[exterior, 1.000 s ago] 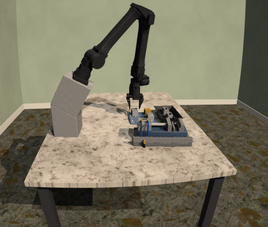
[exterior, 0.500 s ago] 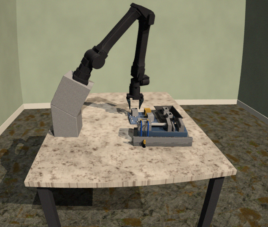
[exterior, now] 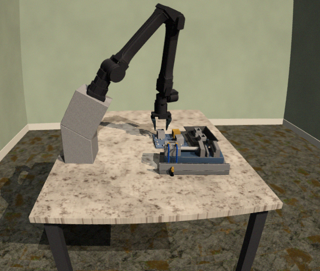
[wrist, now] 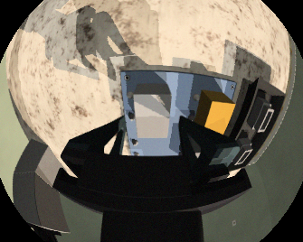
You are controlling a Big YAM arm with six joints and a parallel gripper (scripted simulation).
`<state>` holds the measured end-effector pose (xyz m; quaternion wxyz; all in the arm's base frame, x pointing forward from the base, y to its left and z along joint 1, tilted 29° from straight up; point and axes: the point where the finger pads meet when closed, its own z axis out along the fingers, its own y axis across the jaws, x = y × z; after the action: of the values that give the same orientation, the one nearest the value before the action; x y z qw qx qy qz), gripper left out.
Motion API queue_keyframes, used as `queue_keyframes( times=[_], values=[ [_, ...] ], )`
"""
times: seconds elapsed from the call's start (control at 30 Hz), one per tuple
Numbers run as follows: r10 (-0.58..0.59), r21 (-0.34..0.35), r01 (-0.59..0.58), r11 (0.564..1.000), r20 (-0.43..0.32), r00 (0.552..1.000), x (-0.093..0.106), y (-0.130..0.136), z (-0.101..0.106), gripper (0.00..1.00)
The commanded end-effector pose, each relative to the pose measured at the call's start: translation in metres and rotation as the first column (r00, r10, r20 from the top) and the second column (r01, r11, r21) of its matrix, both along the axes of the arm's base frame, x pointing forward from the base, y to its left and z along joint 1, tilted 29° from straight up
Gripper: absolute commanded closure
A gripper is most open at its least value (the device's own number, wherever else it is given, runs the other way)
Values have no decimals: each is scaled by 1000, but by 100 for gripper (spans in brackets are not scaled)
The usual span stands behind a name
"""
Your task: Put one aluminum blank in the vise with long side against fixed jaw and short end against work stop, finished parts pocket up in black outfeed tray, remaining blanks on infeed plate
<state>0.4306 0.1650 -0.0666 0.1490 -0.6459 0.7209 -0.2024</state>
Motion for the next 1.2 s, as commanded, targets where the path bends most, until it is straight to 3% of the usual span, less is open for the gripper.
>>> queue_keyframes(
  times=[0.0, 1.17],
  values=[
    [12, -2, -12, 1000, -1, 1000, 3, 1, 3, 36],
    [8, 3, -8, 1000, 9, 1000, 11, 1, -5, 36]
  ],
)
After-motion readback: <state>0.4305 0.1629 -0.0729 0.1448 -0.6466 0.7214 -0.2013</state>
